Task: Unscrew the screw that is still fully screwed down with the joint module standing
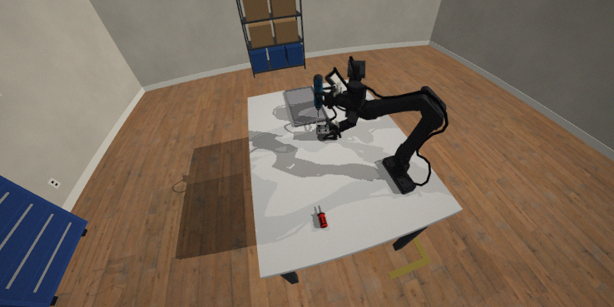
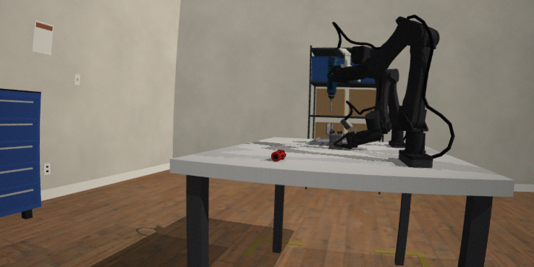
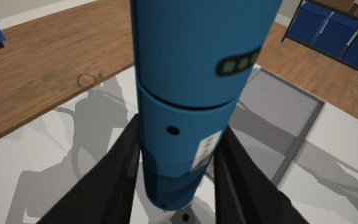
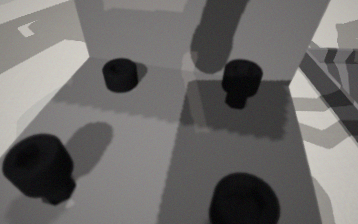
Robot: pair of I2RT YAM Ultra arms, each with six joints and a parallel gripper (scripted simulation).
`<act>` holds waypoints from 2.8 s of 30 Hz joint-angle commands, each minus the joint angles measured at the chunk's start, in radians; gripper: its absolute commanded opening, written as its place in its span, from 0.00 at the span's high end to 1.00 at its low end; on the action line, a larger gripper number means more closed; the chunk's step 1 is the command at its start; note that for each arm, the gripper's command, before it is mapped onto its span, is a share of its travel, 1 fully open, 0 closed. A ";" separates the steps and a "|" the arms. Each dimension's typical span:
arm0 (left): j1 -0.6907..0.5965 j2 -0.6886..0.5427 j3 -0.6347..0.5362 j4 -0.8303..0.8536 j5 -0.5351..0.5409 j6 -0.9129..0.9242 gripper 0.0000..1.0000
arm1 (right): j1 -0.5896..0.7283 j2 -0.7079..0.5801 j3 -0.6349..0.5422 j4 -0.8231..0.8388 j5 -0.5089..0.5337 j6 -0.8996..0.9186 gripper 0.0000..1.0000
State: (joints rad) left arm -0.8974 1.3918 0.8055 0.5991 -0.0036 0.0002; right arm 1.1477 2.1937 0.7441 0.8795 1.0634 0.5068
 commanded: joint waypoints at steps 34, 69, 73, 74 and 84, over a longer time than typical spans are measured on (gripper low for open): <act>0.002 -0.013 0.031 0.066 0.011 -0.010 0.58 | 0.000 -0.008 0.002 0.001 0.005 0.001 0.41; 0.001 -0.009 0.002 0.064 0.011 -0.010 0.58 | 0.000 -0.008 0.002 0.001 0.005 0.001 0.41; 0.001 -0.020 0.016 0.065 0.011 -0.010 0.58 | 0.000 -0.008 0.002 0.001 0.005 0.001 0.41; 0.001 -0.020 0.016 0.065 0.011 -0.010 0.58 | 0.000 -0.008 0.002 0.001 0.005 0.001 0.41; -0.003 0.016 -0.045 0.113 0.008 -0.018 0.58 | 0.000 -0.008 0.002 0.001 0.005 0.001 0.41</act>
State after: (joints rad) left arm -0.8974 1.4113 0.7673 0.6098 -0.0036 -0.0048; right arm 1.1477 2.1937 0.7441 0.8795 1.0634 0.5068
